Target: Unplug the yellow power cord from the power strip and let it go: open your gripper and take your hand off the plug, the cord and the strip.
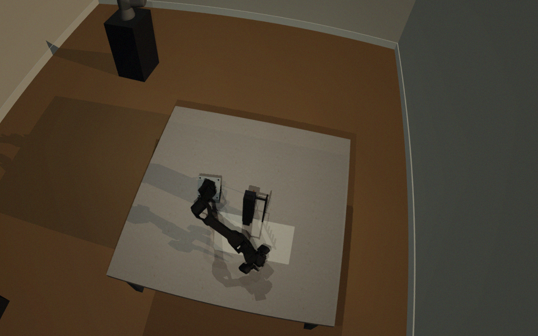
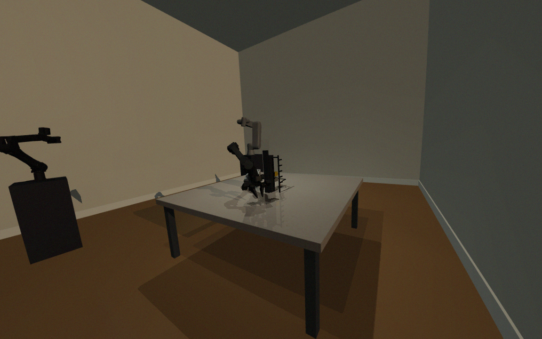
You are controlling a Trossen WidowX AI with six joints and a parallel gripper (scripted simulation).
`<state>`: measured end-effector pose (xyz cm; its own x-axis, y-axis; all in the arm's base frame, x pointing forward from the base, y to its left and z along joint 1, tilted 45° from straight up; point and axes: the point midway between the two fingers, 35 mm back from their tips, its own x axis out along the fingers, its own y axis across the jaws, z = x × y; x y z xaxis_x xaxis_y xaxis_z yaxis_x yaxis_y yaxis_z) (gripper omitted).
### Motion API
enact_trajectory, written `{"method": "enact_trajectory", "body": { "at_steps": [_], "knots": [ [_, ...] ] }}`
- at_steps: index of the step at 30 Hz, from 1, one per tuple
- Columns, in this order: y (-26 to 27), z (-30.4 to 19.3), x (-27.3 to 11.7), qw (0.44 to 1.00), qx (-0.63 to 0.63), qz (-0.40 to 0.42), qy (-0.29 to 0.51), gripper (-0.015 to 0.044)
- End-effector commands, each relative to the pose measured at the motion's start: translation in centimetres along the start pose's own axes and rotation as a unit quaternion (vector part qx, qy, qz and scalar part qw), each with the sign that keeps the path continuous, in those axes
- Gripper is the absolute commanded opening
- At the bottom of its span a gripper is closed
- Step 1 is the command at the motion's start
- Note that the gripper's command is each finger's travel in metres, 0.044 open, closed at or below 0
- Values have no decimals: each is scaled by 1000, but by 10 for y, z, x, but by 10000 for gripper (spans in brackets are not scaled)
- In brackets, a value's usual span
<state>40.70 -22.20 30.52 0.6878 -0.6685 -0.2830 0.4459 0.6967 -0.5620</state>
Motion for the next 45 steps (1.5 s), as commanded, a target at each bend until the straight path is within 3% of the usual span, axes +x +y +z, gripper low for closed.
{"method": "enact_trajectory", "body": {
  "at_steps": [1, 15, 31, 39, 45],
  "knots": [
    [40, 13, -7, 998, -43, 45, -13, 160],
    [176, 50, -68, 958, -202, 188, -82, 160],
    [310, 53, -186, 845, -387, 320, -183, 160],
    [354, -3, -212, 792, -469, 368, -131, 160],
    [364, -84, -232, 713, -590, 377, -28, 160]
  ]
}}
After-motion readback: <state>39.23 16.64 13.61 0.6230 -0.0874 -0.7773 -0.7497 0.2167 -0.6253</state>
